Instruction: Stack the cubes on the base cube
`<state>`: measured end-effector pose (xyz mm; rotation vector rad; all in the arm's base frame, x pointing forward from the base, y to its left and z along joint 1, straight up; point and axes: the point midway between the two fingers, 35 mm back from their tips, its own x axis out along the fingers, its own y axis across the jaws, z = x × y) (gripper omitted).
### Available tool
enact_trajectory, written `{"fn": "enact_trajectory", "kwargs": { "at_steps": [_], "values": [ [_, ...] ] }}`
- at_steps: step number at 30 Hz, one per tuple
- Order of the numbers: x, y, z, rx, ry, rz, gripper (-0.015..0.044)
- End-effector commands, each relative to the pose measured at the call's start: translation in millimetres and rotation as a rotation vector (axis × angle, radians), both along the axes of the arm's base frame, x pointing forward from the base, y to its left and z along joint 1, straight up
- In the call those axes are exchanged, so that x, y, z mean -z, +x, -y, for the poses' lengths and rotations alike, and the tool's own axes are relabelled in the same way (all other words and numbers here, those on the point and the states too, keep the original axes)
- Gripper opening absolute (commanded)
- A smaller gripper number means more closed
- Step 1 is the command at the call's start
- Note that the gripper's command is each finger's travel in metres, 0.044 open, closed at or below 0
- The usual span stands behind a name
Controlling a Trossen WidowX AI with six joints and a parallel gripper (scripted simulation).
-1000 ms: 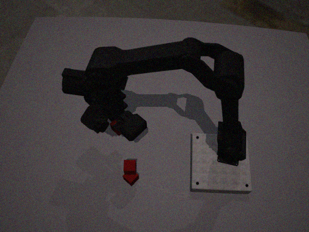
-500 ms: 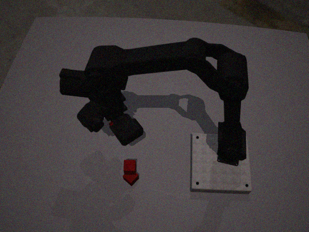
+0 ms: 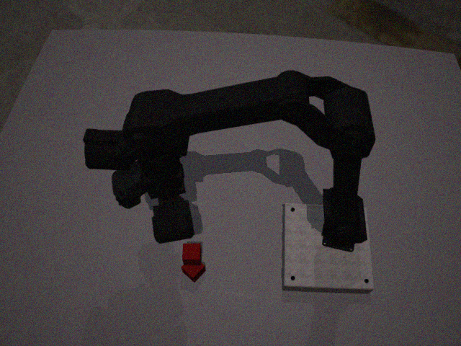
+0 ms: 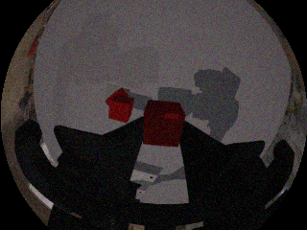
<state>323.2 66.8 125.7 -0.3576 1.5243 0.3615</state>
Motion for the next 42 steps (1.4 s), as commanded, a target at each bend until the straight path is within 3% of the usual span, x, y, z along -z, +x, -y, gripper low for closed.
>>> {"fn": "enact_trajectory", "kwargs": {
  "at_steps": [1,42],
  "values": [
    [-3.2,-3.1,-6.3,0.092,0.005,0.013,0.0105],
    [4.2,-42.6,-71.8,1.284,0.034,-0.005,0.0105]
  ]
}}
